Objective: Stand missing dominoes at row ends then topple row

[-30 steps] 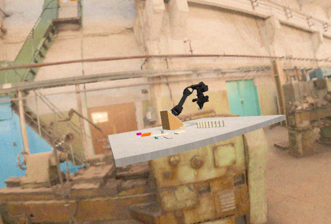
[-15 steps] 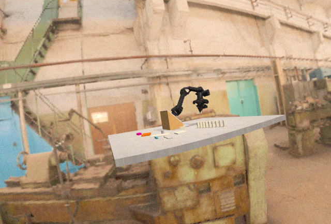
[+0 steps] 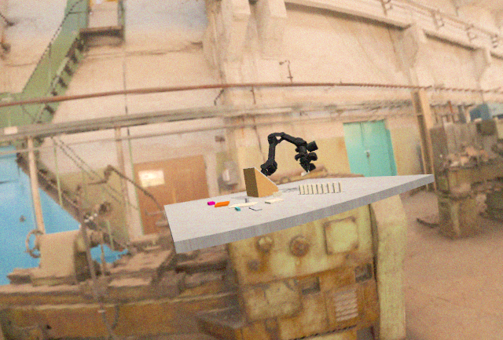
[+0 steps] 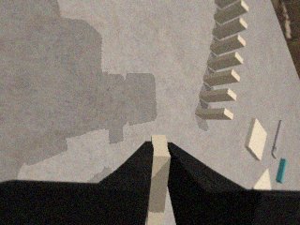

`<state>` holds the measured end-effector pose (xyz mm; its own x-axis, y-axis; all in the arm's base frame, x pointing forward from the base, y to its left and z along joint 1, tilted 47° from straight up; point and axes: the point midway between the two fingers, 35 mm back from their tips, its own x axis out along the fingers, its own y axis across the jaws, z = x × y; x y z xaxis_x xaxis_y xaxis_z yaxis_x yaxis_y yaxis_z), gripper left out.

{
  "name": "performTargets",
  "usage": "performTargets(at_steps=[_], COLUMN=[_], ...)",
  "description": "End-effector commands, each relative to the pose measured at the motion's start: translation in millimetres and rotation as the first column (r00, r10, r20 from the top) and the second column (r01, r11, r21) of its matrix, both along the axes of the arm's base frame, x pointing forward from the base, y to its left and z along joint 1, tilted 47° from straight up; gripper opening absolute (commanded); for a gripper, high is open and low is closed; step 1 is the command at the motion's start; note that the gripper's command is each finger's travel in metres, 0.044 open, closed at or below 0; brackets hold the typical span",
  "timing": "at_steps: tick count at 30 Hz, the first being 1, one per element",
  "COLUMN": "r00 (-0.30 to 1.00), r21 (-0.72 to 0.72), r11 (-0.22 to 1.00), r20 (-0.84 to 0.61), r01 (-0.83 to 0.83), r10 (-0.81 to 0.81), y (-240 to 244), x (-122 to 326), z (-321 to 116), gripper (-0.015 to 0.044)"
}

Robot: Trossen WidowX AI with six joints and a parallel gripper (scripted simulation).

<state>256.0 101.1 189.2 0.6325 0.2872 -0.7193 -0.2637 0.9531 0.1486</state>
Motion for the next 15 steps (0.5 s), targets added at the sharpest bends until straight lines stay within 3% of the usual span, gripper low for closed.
performTargets(at_steps=[1,15], r00=[0.997,0.920], r21=[-0.001,0.131], r11=[0.999,0.981], r20=[0.070,0.347], r01=[0.032,0.143], r10=[-0.032,-0.181], y=[3.3,15.8], x=[1.0,-1.8], z=[-1.1,14.7], gripper=[0.0024,0.0024])
